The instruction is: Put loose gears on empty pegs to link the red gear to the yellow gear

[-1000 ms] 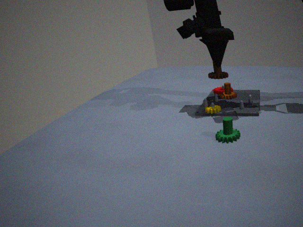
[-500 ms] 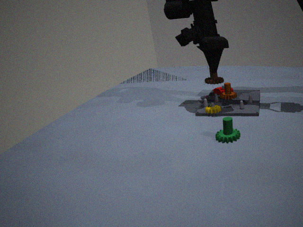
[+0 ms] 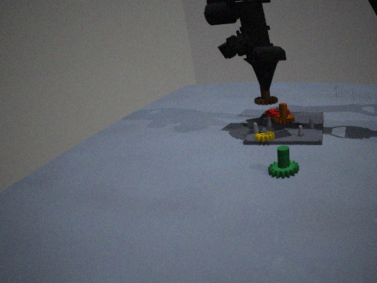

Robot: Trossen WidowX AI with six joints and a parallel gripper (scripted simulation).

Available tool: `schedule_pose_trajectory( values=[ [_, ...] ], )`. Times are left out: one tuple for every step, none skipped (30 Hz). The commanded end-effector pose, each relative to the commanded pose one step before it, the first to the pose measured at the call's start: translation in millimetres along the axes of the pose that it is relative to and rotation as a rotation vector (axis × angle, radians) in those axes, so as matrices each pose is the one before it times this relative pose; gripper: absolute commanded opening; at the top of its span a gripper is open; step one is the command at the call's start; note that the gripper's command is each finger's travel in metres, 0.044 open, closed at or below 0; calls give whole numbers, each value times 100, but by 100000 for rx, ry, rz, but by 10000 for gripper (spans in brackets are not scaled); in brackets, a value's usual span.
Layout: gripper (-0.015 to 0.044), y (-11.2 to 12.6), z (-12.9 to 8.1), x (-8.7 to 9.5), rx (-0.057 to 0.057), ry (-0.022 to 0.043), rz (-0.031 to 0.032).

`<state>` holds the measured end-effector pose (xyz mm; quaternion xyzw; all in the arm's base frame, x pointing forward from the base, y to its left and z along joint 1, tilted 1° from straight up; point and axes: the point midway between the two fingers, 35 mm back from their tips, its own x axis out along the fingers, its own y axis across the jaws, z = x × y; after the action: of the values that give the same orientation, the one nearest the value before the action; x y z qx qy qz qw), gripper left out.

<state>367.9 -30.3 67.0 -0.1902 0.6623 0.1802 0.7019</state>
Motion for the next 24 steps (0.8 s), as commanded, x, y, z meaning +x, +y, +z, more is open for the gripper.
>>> schedule_pose_trajectory(
  values=[
    [0,22,-28,-50,-9350,-1,284],
    [0,-1,-1,-5,-2835,1,0],
    [0,-1,-1,-5,-2841,1,0],
    [0,-1,0,-1,-2702,1,0],
    [0,-1,0,-1,-2675,1,0],
    [0,-1,0,-1,-2673,1,0],
    [0,-1,0,-1,-2680,1,0],
    [0,-1,0,-1,-2691,1,0],
    [0,-1,0,-1,-2703,1,0],
    [0,-1,0,-1,-2690,0,0],
    [0,-1,0,-1,-2105,0,0],
    [0,-1,0,-1,-1282,0,0],
    [0,0,0,0,-429,0,0],
    [0,0,0,0,0,0,0],
    [0,0,0,0,0,0,0],
    [0,0,0,0,0,0,0],
    [0,0,0,0,0,0,0],
    [0,0,0,0,0,0,0],
    [0,0,0,0,0,0,0],
    [0,-3,2,8,-436,0,0],
    [0,-4,5,27,-908,0,0],
    [0,-3,6,42,-1147,0,0],
    [0,-1,6,59,-1419,0,1],
    [0,1,6,78,-1697,0,1]
  ],
)
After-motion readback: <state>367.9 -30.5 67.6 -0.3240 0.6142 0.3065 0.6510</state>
